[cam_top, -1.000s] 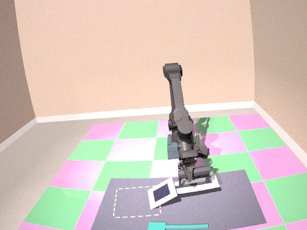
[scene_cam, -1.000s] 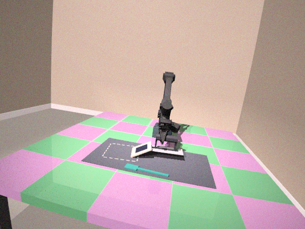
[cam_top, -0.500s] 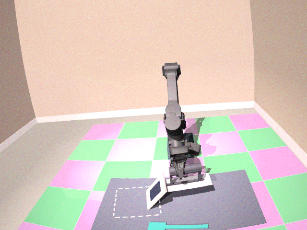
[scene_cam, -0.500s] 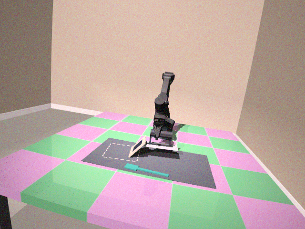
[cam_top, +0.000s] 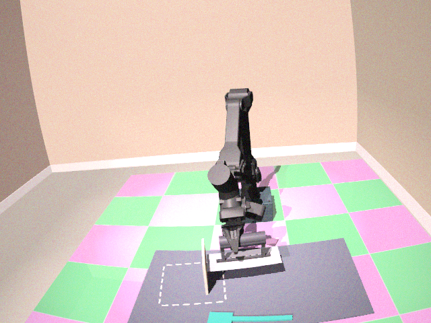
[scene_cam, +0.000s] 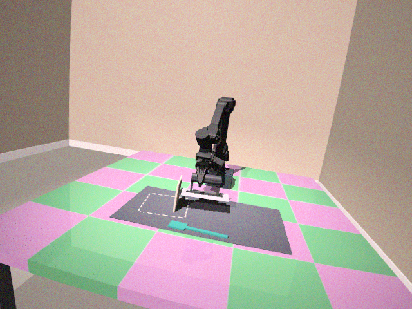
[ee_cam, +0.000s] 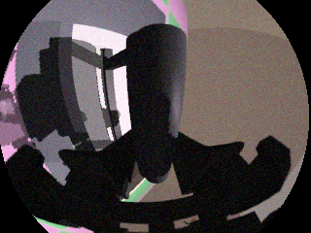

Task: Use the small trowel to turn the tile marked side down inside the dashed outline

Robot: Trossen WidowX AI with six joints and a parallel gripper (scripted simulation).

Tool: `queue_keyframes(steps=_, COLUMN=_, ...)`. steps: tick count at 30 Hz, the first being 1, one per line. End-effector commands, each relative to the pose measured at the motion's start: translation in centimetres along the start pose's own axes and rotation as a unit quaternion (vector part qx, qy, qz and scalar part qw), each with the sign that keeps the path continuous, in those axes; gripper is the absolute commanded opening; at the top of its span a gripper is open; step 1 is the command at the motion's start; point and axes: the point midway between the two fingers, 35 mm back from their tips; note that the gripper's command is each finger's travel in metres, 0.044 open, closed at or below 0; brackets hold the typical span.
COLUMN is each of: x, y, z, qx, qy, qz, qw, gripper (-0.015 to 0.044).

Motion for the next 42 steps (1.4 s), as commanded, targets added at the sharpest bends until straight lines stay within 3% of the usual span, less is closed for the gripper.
queue_keyframes(steps=1, x=-0.8, y=0.1, z=0.0, qx=-0.007, qy=0.011, qz=0.005, qw=1.0, gripper=0.0)
queue_keyframes(steps=22, x=0.7, y=4.3, z=-2.2, qx=-0.006, qy=0.011, qz=0.006, qw=1.0, gripper=0.0)
queue_keyframes(steps=42, x=-1.5, y=-5.1, z=1.4, qx=-0.008, qy=0.009, qz=0.003, qw=1.0, gripper=0.0)
Point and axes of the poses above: the point midway between the two fingers, 35 mm back from their tips, its own z axis back along the fingers, its own x axis across the jaws, y = z × x, and after that the axes turned 13 degrees about -z, right-handed
